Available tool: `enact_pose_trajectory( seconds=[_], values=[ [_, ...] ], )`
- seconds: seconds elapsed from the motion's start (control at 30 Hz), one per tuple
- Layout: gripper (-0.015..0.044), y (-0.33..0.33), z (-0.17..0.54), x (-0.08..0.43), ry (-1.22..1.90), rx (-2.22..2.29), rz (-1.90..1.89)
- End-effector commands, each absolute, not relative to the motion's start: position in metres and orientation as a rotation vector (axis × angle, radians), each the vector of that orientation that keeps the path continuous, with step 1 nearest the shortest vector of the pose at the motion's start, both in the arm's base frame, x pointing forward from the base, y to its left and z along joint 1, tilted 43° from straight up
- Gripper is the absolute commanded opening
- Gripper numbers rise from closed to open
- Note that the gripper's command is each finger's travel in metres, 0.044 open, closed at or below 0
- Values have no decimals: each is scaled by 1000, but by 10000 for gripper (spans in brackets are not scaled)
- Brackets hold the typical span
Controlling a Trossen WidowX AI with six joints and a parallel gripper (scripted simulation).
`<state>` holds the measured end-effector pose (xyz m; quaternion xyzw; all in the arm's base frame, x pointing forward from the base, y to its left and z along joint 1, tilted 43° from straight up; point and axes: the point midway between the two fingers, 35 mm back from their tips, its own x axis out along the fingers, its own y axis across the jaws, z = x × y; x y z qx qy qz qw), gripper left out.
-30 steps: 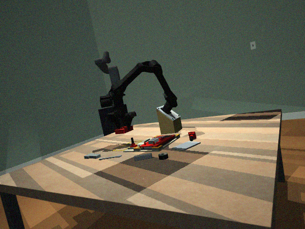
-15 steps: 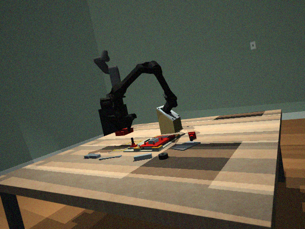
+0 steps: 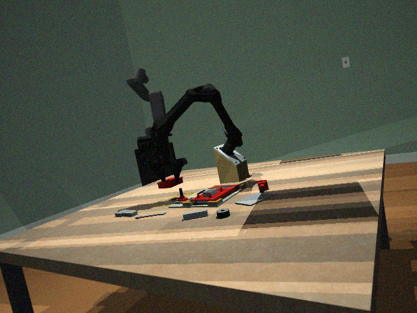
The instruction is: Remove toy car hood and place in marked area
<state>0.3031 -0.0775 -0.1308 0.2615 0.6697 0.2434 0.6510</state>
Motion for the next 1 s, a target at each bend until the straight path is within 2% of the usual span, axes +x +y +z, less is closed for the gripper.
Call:
enact_pose_trajectory(
  seconds=[0.0, 0.97],
  values=[
    [0, -74, -133, 302, 1522, 600, 554],
    [0, -59, -149, 301, 1522, 602, 556]
  ],
)
